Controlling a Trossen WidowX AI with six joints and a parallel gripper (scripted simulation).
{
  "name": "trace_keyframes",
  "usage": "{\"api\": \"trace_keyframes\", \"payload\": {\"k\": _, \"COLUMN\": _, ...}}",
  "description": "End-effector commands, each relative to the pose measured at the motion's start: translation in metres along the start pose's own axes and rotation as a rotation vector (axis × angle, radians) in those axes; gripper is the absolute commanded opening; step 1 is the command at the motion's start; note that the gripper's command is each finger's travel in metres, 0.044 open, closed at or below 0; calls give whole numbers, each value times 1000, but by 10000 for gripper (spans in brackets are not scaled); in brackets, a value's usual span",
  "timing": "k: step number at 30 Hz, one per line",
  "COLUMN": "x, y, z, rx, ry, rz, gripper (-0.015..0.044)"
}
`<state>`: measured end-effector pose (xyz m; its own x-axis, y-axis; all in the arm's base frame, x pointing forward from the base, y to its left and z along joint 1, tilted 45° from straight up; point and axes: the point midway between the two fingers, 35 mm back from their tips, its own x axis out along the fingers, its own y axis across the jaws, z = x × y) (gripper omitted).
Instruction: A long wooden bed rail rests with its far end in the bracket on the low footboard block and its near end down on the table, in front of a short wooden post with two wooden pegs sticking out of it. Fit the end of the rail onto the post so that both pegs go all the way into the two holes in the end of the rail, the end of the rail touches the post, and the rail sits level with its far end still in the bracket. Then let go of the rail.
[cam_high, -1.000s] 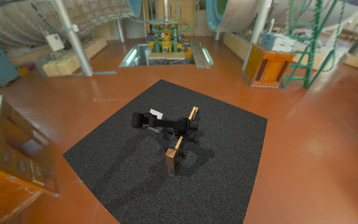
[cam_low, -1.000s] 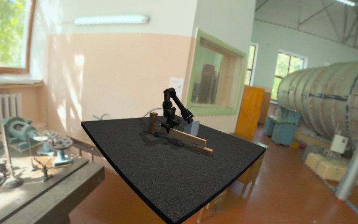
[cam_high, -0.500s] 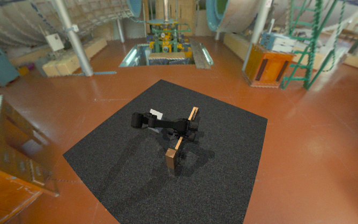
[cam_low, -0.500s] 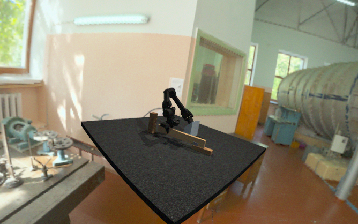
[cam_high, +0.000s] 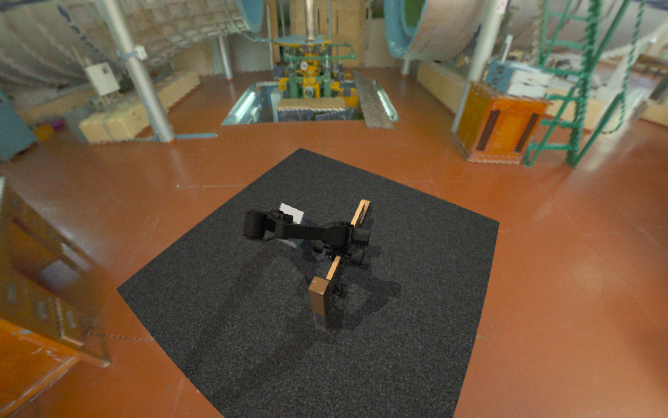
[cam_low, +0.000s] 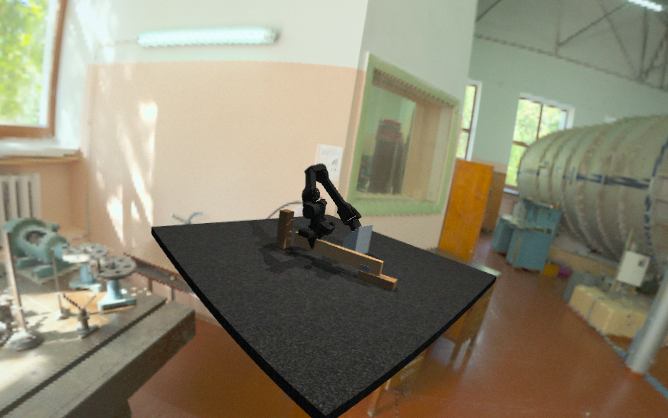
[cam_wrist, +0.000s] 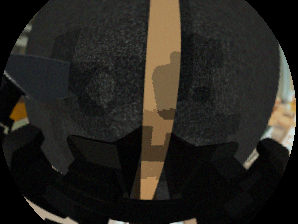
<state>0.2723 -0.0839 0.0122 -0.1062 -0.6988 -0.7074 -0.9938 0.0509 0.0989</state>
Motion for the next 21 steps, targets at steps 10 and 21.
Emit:
{"api": "trace_keyframes", "payload": {"k": 10, "x": -3, "y": -2, "z": -6, "rx": 2, "ry": -2, "rz": -11, "gripper": 0}}
{"api": "trace_keyframes", "payload": {"k": 21, "x": -3, "y": -2, "z": -10, "rx": 2, "ry": -2, "rz": -11, "gripper": 0}}
